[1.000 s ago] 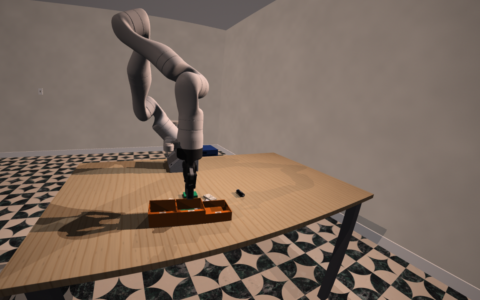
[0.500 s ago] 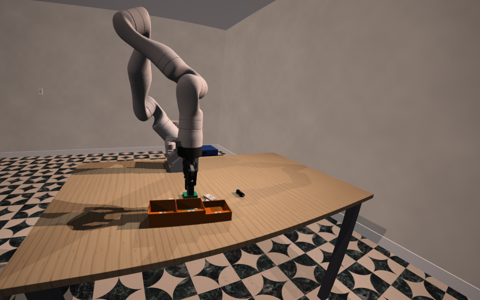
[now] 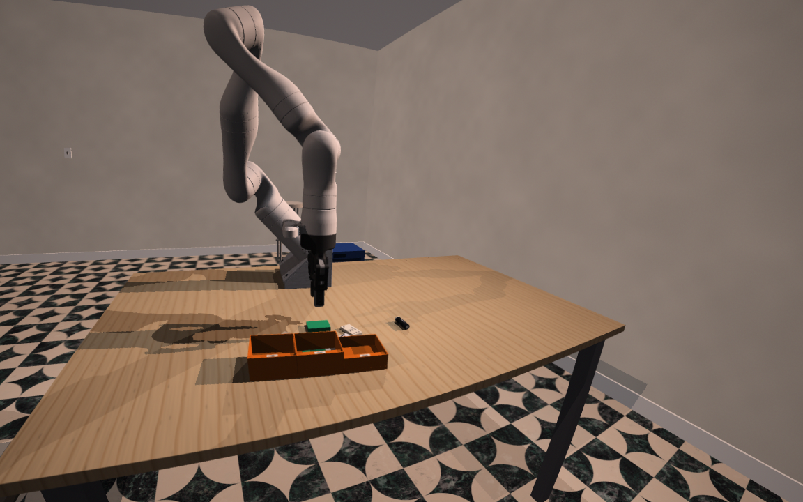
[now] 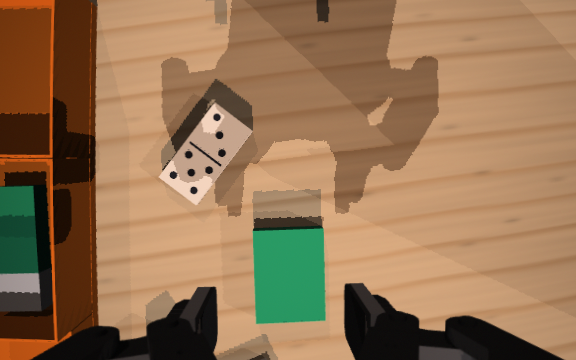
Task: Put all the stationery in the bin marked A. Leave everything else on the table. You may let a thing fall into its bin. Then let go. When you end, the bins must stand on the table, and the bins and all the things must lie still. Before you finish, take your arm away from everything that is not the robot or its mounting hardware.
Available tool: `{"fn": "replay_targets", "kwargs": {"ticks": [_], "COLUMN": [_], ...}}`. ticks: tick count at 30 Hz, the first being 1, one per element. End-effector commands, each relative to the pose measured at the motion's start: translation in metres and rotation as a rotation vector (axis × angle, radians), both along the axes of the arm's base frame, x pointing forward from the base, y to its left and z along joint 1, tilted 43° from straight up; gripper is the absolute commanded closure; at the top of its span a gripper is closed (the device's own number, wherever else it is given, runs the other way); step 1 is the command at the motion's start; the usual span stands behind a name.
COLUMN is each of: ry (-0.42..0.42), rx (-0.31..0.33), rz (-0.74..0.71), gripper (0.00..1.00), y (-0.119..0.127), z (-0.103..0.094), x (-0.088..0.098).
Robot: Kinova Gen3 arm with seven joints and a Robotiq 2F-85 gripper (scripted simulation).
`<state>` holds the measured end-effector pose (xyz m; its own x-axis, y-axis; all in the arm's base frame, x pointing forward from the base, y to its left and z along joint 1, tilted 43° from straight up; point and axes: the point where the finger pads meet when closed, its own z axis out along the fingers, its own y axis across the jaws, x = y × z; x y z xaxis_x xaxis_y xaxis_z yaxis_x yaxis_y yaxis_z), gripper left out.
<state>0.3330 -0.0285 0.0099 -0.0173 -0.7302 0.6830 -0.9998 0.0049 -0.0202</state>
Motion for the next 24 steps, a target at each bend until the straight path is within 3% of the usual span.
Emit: {"fn": "replay_targets", "kwargs": {"ticks": [1,24], "ry": [-0.001,0.002], "rx": [0.005,-0.004], "rz": [0.025,0.021], "gripper": [0.45,0.45], "y": [0.0093,0.0048], "z": [-0.0018,0.0020], "x": [-0.0106,-0.0054]}}
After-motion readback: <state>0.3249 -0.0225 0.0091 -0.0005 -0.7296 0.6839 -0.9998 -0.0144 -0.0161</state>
